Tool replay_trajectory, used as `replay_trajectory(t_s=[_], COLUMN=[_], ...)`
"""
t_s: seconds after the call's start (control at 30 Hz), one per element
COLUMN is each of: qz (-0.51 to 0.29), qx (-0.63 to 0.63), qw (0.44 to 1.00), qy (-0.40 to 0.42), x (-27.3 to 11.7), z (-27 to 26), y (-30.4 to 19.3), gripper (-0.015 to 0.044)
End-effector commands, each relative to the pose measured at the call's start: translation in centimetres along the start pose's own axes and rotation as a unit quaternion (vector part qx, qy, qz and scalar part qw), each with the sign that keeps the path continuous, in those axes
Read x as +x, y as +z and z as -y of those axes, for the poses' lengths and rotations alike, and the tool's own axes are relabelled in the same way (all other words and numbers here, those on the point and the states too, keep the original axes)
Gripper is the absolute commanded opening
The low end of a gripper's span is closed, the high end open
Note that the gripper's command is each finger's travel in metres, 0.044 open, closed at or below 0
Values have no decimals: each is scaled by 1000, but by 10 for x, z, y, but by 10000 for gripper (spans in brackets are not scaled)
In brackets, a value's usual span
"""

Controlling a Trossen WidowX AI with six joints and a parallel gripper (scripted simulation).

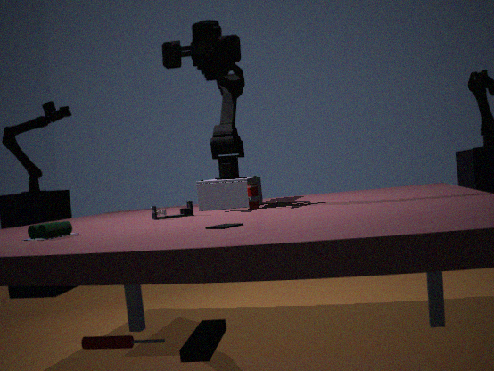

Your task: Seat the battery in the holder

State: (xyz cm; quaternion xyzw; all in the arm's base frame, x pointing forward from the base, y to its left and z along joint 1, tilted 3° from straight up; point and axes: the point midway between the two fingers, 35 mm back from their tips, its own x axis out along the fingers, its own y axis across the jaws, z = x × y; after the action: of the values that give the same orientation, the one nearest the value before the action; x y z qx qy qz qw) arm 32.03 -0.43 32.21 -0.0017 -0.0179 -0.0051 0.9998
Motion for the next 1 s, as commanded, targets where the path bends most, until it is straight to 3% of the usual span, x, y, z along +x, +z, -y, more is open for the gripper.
replay_trajectory(t_s=[0.0,0.2,0.47,0.63,0.97], qz=[-9,-289,-577,-700,-702], qx=[2,57,76,65,65], qw=[1000,955,813,711,709], qy=[1,26,1,-33,-34], x=[1,-11,-93,-149,-150], z=[-1,-28,-45,-45,-46], y=[-4,-123,-216,-235,-236], gripper=[374,216,6,0,0])
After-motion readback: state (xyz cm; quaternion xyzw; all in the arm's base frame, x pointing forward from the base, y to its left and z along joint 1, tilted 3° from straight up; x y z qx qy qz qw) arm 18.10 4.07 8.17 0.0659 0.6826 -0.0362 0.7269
